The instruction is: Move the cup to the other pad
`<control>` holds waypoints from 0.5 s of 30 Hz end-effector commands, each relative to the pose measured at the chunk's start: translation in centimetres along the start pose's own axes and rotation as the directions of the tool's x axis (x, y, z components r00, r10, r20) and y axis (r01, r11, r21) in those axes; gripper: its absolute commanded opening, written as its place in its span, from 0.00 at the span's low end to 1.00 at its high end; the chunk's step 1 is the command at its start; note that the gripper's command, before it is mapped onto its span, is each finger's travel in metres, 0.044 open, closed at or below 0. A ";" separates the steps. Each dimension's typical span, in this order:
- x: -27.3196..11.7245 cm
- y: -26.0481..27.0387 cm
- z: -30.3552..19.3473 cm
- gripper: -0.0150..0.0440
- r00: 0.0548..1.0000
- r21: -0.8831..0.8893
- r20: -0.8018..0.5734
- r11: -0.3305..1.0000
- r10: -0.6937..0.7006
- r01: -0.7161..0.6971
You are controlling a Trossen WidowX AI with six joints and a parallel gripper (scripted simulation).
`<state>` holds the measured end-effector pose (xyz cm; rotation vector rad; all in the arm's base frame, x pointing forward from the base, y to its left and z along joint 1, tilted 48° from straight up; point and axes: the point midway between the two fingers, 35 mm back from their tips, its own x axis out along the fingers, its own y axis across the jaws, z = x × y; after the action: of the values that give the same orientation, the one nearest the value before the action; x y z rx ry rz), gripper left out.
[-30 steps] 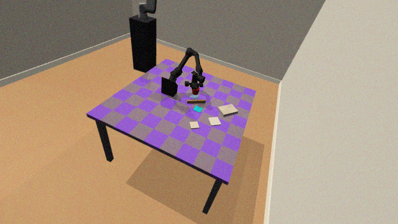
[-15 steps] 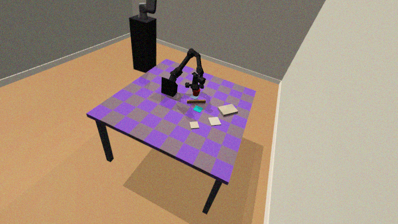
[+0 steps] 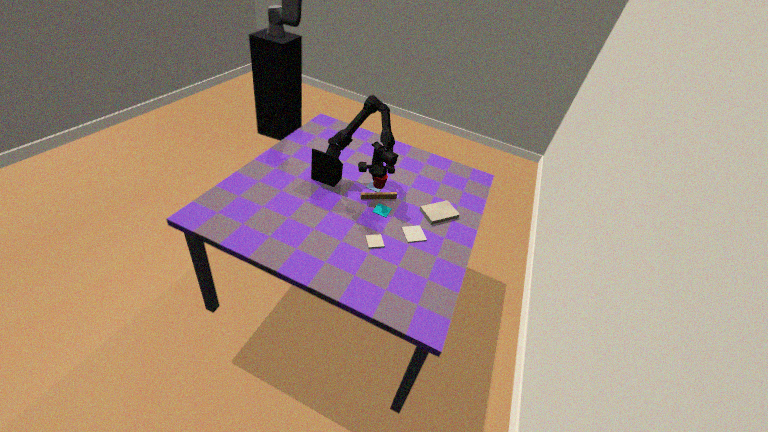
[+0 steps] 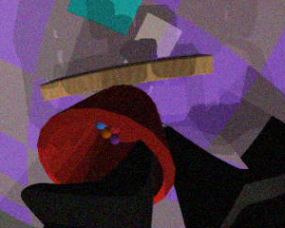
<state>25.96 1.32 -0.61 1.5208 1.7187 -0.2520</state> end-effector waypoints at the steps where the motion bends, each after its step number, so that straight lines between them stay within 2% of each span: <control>1: 0.0 0.1 0.8 0.25 1.000 -0.001 0.001 1.000 -0.002 0.002; 15: -0.1 0.4 3.3 0.25 1.000 -0.002 0.002 1.000 -0.002 0.002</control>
<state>27.46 -0.35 -2.12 1.5188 1.7153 -0.2509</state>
